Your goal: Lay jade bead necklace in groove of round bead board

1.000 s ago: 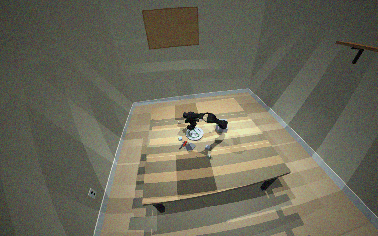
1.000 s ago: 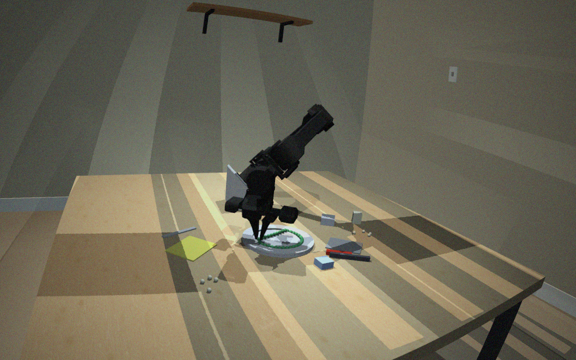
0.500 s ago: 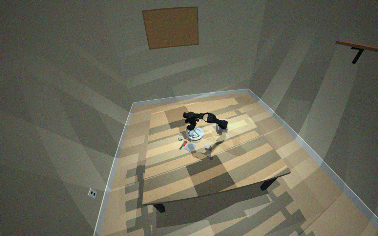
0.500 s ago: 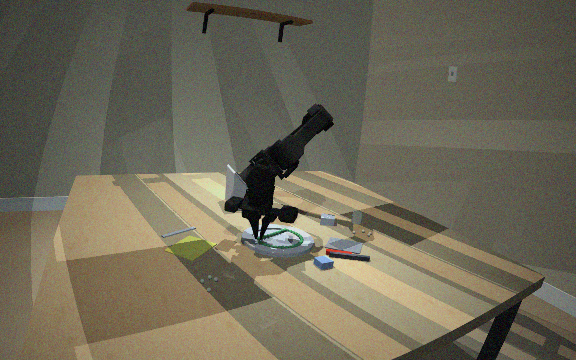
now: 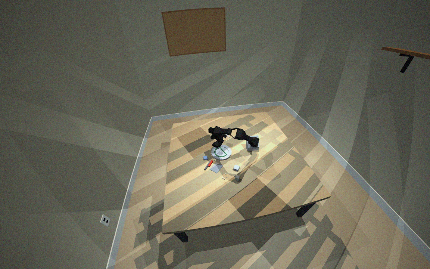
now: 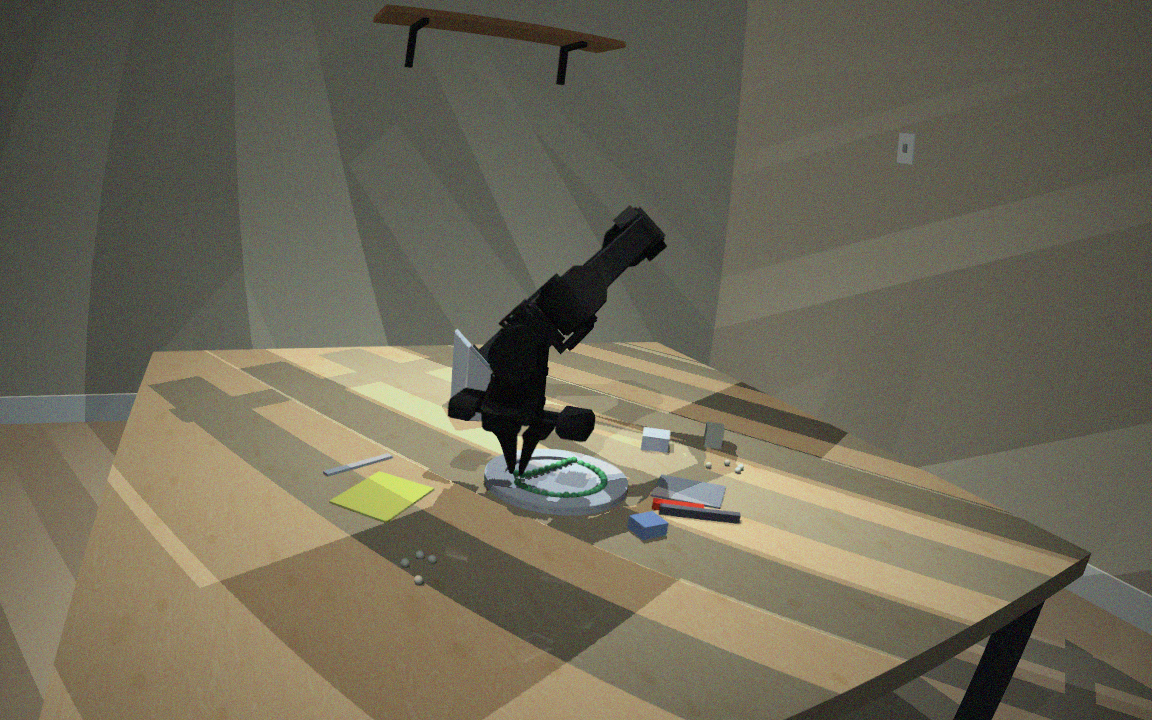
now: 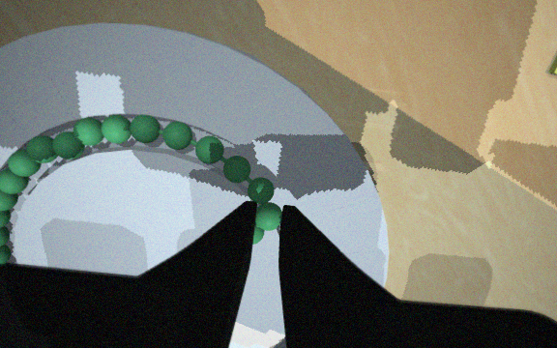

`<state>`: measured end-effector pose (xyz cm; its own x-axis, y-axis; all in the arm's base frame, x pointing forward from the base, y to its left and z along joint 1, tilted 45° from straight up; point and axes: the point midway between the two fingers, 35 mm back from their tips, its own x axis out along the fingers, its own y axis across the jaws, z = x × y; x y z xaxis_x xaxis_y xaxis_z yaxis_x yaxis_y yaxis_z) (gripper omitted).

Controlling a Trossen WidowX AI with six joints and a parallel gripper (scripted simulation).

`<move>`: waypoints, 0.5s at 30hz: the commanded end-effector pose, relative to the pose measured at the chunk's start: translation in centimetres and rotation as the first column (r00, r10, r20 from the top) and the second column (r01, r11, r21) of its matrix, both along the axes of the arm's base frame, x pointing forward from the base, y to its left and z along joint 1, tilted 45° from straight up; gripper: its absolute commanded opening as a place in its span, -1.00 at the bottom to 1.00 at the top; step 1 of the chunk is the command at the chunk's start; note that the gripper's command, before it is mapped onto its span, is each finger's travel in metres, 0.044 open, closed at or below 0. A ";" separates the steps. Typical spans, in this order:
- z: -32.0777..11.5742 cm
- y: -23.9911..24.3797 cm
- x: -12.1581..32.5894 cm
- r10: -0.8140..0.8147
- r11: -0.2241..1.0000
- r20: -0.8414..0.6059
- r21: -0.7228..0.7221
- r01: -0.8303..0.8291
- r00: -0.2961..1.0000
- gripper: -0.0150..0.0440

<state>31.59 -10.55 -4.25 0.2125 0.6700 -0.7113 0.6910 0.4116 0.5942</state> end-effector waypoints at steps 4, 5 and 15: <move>-0.8 0.5 0.1 0.003 1.000 -0.002 0.000 -0.003 1.000 -0.49; -0.8 0.5 0.1 0.003 1.000 -0.002 0.000 -0.003 1.000 -0.49; -0.8 0.5 0.1 0.003 1.000 -0.002 0.000 -0.003 1.000 -0.49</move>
